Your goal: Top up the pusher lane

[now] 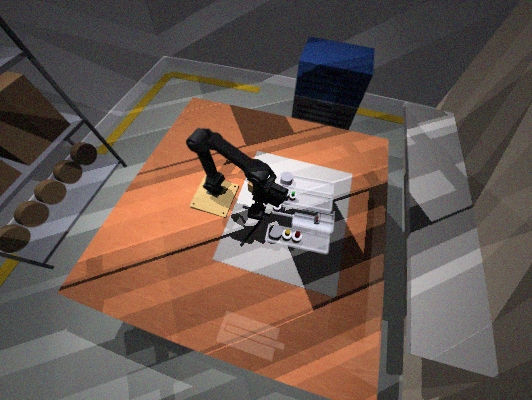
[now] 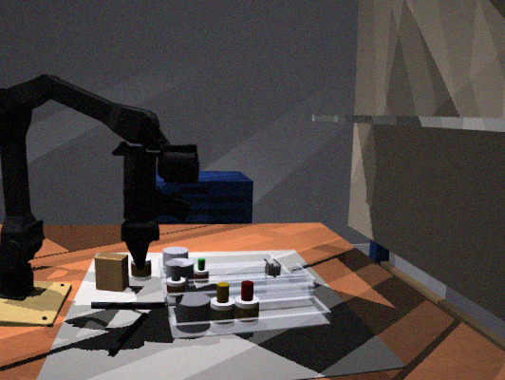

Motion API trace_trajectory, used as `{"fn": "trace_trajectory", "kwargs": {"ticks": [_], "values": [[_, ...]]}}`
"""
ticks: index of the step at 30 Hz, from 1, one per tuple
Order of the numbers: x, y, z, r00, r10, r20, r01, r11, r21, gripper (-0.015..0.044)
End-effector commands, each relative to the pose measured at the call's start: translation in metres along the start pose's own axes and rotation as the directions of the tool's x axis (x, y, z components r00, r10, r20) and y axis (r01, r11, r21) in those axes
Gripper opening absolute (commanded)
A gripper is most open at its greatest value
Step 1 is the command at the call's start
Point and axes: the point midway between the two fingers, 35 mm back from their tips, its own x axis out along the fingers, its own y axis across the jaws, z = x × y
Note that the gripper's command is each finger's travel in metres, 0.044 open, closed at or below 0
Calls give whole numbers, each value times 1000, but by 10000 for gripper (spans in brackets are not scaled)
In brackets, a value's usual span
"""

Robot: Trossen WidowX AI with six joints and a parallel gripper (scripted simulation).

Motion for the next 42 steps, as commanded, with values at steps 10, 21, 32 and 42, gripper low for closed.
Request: {"fn": "trace_trajectory", "kwargs": {"ticks": [10, 21, 32, 42], "values": [[15, 46, 26, 1000, -1, 9, 1, 1000, -18, 0], [39, 45, 25, 1000, -1, 9, 1, 1000, -18, 0], [40, 45, 27, 1000, -1, 9, 1, 1000, -18, 0], [39, 45, 31, 1000, -1, 10, 1, 1000, -18, 0]]}}
